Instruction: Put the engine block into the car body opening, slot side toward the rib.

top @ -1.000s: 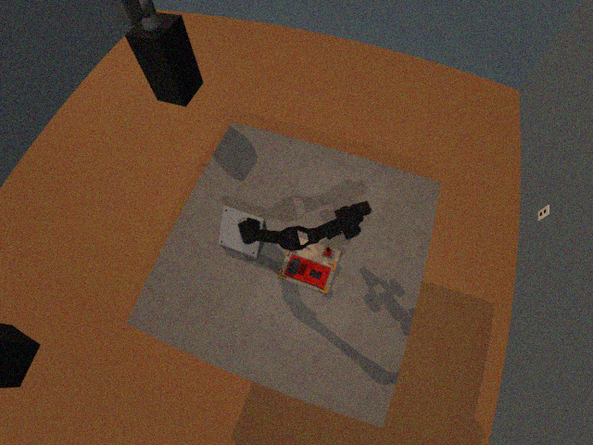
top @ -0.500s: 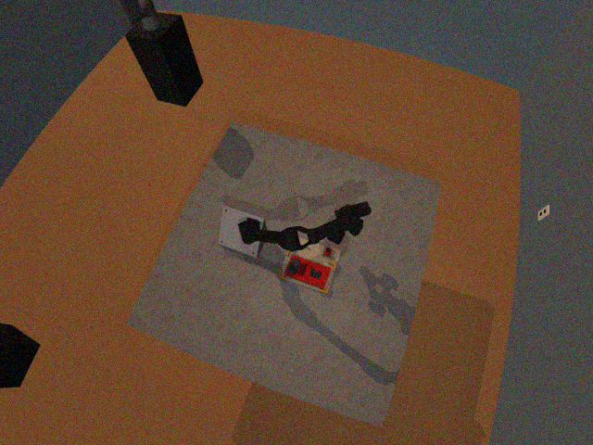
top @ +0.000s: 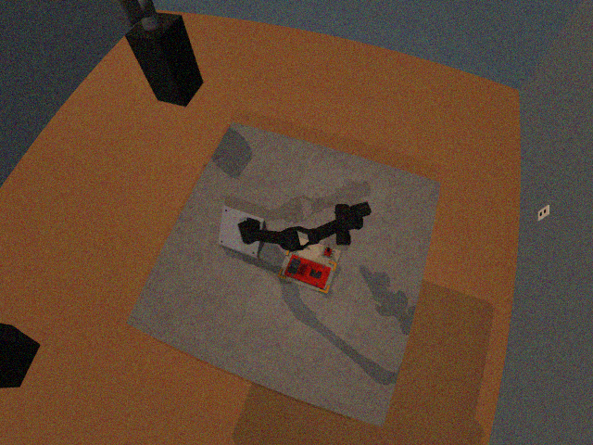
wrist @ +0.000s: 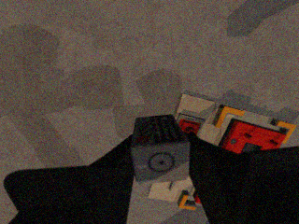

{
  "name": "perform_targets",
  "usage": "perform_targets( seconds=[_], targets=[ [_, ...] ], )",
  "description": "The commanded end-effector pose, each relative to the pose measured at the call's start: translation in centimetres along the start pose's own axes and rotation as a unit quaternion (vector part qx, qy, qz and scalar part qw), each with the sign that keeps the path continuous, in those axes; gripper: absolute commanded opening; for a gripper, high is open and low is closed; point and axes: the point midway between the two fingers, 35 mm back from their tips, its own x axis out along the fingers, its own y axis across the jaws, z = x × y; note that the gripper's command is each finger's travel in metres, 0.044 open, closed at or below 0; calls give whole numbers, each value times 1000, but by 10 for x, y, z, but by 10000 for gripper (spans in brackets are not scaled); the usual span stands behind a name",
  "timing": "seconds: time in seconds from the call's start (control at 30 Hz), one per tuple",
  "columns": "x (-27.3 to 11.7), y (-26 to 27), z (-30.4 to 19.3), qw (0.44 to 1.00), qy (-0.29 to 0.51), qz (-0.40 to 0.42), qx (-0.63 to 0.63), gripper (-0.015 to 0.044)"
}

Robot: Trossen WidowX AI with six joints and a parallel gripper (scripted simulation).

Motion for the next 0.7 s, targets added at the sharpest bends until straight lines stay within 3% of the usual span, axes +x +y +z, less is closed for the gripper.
perform_targets(
  seconds=[0.0, 0.5, 0.67],
  targets=[
    [2, 0, -1, 997, 1, -2, -72, 0],
    [5, 0, -1, 945, 1, -2, -326, 0],
    [8, 0, -1, 935, 1, -2, -356, 0]
  ],
)
